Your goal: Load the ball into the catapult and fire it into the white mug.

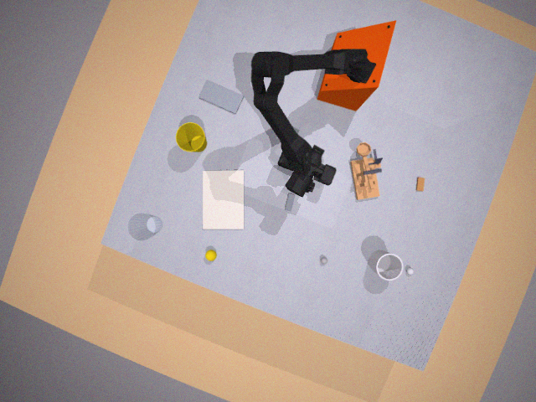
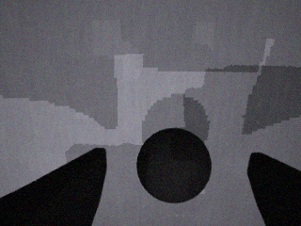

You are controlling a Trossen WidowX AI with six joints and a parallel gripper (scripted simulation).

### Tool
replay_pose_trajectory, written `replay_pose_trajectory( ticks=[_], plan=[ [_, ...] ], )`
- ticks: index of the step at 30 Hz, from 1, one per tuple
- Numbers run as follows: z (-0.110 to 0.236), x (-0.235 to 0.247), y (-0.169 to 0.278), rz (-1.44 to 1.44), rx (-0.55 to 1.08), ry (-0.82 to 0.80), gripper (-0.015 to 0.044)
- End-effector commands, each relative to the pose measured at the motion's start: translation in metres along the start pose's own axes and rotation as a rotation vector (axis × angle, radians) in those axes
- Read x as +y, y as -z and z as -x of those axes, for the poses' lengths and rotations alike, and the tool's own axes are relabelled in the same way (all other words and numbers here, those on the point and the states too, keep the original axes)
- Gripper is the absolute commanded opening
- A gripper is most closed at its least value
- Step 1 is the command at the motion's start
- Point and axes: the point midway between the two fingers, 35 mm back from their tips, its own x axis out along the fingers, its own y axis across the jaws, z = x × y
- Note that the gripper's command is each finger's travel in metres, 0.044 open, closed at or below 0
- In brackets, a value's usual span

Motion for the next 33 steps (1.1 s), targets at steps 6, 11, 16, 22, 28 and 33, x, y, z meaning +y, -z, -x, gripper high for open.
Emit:
replay_pose_trajectory(
  ticks=[6, 11, 16, 22, 28, 33],
  plan=[
    [-0.009, 0.001, 0.003, 0.01, 0.007, -0.002, 0.0247],
    [-0.009, 0.001, 0.003, 0.01, 0.007, -0.002, 0.0155],
    [-0.009, 0.001, 0.003, 0.01, 0.007, -0.002, 0.0122],
    [0.006, 0.002, 0.001, 0.009, 0.007, -0.007, 0.0],
    [0.046, 0.003, -0.001, 0.009, 0.008, -0.014, 0.0],
    [0.08, 0.002, 0.001, 0.009, 0.008, -0.014, 0.0]
  ],
)
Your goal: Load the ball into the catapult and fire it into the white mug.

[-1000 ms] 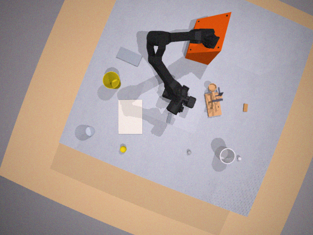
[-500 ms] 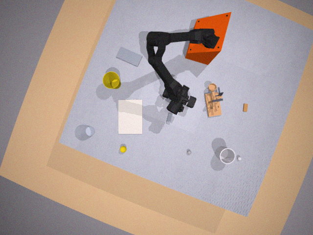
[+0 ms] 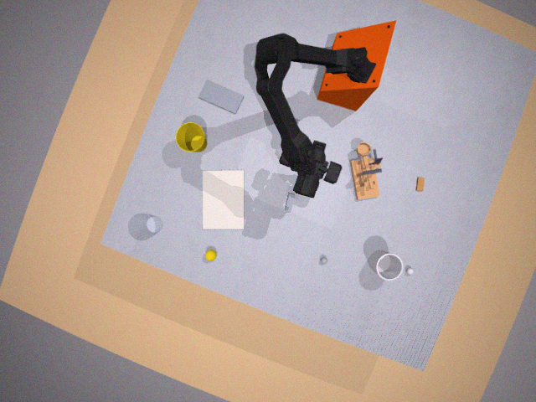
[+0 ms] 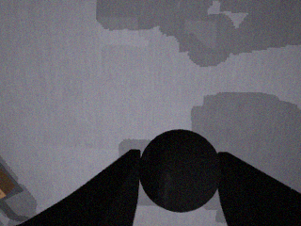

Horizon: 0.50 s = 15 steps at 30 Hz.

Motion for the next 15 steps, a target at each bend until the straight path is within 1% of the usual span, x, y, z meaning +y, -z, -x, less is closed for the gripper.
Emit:
replay_pose_trajectory(
  ticks=[1, 6, 10, 15],
  plan=[
    [0.021, -0.003, 0.001, -0.009, -0.001, 0.004, 0.0],
    [0.05, -0.006, 0.007, -0.009, -0.001, 0.01, 0.0],
    [0.051, -0.002, 0.008, 0.001, 0.003, 0.008, 0.0],
    [0.047, 0.027, 0.015, 0.074, 0.039, -0.006, 0.0]
  ],
)
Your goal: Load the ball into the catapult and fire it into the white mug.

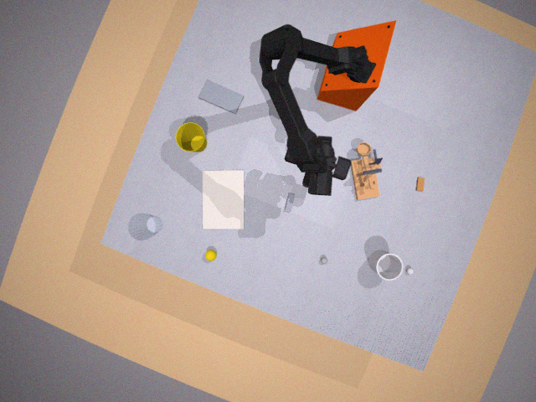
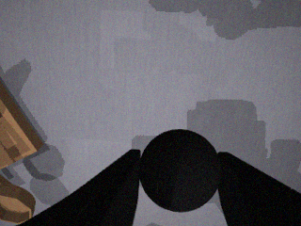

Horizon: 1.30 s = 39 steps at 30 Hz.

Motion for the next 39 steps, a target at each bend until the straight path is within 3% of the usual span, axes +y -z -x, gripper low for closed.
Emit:
replay_pose_trajectory(
  ticks=[1, 22, 39],
  plan=[
    [-0.003, 0.019, 0.005, 0.045, 0.028, -0.008, 0.0],
    [-0.025, 0.121, 0.064, 0.336, 0.209, 0.013, 0.0],
    [-0.045, 0.158, 0.109, 0.486, 0.324, 0.092, 0.0]
  ],
)
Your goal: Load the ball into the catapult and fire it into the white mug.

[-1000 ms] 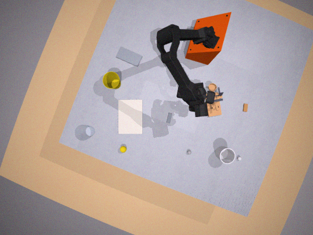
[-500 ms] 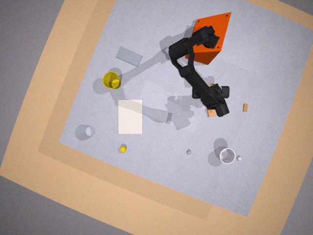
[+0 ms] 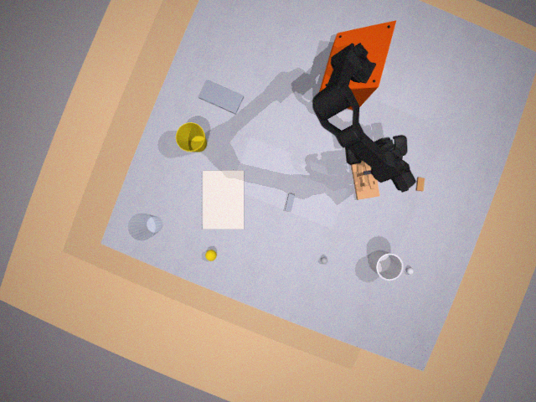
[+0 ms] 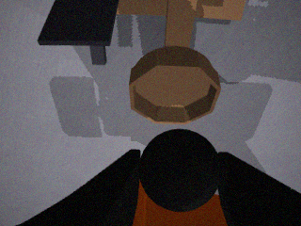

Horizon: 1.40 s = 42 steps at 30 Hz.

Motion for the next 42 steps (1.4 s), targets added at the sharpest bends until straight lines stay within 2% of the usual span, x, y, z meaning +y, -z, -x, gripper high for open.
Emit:
replay_pose_trajectory(
  ticks=[1, 17, 23, 33, 35, 40, 42],
  plan=[
    [-0.006, 0.0, -0.003, -0.01, 0.003, -0.004, 0.0],
    [-0.027, 0.001, -0.01, -0.01, 0.004, -0.003, 0.0],
    [-0.023, 0.001, -0.011, -0.019, -0.002, -0.006, 0.0],
    [-0.02, 0.001, -0.01, -0.019, -0.002, -0.007, 0.0263],
    [0.0, 0.001, -0.007, -0.016, -0.004, -0.009, 0.0315],
    [0.078, 0.002, 0.023, -0.008, 0.0, -0.009, 0.044],
    [0.088, 0.001, 0.029, -0.008, 0.002, -0.007, 0.044]
  ],
)
